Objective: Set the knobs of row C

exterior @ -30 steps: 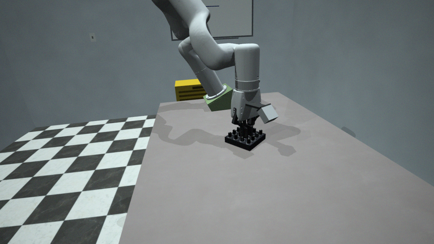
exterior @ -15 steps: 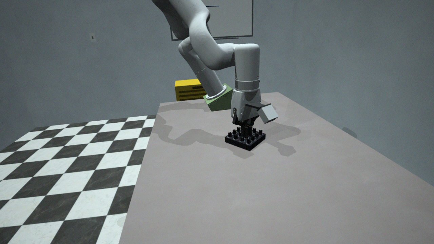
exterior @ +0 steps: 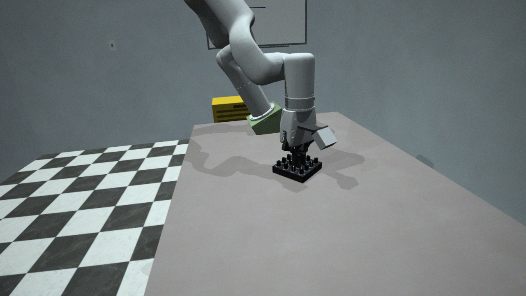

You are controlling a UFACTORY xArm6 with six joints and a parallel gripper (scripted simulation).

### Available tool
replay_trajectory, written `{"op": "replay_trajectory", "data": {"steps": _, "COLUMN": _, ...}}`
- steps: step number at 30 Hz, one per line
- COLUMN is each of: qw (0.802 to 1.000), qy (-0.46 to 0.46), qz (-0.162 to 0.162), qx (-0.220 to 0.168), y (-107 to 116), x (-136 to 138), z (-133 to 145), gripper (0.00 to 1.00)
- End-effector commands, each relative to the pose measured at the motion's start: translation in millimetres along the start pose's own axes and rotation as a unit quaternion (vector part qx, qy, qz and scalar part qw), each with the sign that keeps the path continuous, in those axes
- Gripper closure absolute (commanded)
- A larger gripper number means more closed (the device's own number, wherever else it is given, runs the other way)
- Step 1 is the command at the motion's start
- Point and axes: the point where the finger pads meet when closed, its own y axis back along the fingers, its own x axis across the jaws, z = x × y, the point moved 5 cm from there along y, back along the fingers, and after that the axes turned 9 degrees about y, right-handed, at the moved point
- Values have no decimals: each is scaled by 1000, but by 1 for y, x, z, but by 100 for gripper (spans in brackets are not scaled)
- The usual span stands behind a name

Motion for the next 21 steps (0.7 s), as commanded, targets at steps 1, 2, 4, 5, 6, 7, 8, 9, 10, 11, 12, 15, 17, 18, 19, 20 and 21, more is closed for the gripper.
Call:
{"op": "replay_trajectory", "data": {"steps": 1, "qw": 1000, "qy": 0, "qz": 1, "qx": 2, "y": 1, "x": 1, "z": -1, "gripper": 92}}
{"op": "replay_trajectory", "data": {"steps": 2, "qw": 1000, "qy": 0, "qz": 1, "qx": 2, "y": 1, "x": 1, "z": -1, "gripper": 92}}
{"op": "replay_trajectory", "data": {"steps": 4, "qw": 1000, "qy": 0, "qz": 1, "qx": 2, "y": 1, "x": 1, "z": -1, "gripper": 92}}
{"op": "replay_trajectory", "data": {"steps": 5, "qw": 1000, "qy": 0, "qz": 1, "qx": 2, "y": 1, "x": 1, "z": -1, "gripper": 92}}
{"op": "replay_trajectory", "data": {"steps": 6, "qw": 1000, "qy": 0, "qz": 1, "qx": 2, "y": 1, "x": 1, "z": -1, "gripper": 92}}
{"op": "replay_trajectory", "data": {"steps": 7, "qw": 1000, "qy": -1, "qz": 1, "qx": 2, "y": 1, "x": 1, "z": -1, "gripper": 92}}
{"op": "replay_trajectory", "data": {"steps": 8, "qw": 1000, "qy": -1, "qz": 1, "qx": 2, "y": 1, "x": 1, "z": -1, "gripper": 92}}
{"op": "replay_trajectory", "data": {"steps": 9, "qw": 1000, "qy": -2, "qz": 1, "qx": 2, "y": 1, "x": 1, "z": -1, "gripper": 92}}
{"op": "replay_trajectory", "data": {"steps": 10, "qw": 1000, "qy": -3, "qz": 1, "qx": 2, "y": 1, "x": 1, "z": -1, "gripper": 92}}
{"op": "replay_trajectory", "data": {"steps": 11, "qw": 1000, "qy": -4, "qz": 1, "qx": 2, "y": 1, "x": 1, "z": -1, "gripper": 92}}
{"op": "replay_trajectory", "data": {"steps": 12, "qw": 1000, "qy": -6, "qz": 1, "qx": 2, "y": 1, "x": 1, "z": -1, "gripper": 92}}
{"op": "replay_trajectory", "data": {"steps": 15, "qw": 1000, "qy": -15, "qz": 1, "qx": 2, "y": 1, "x": 1, "z": -1, "gripper": 92}}
{"op": "replay_trajectory", "data": {"steps": 17, "qw": 1000, "qy": -23, "qz": 1, "qx": 2, "y": 1, "x": 1, "z": -1, "gripper": 92}}
{"op": "replay_trajectory", "data": {"steps": 18, "qw": 1000, "qy": -29, "qz": 0, "qx": 2, "y": 1, "x": 1, "z": -1, "gripper": 92}}
{"op": "replay_trajectory", "data": {"steps": 19, "qw": 999, "qy": -34, "qz": 0, "qx": 2, "y": 1, "x": 1, "z": -1, "gripper": 92}}
{"op": "replay_trajectory", "data": {"steps": 20, "qw": 999, "qy": -40, "qz": 0, "qx": 2, "y": 1, "x": 1, "z": -1, "gripper": 92}}
{"op": "replay_trajectory", "data": {"steps": 21, "qw": 999, "qy": -40, "qz": 0, "qx": 2, "y": 1, "x": 1, "z": -1, "gripper": 92}}
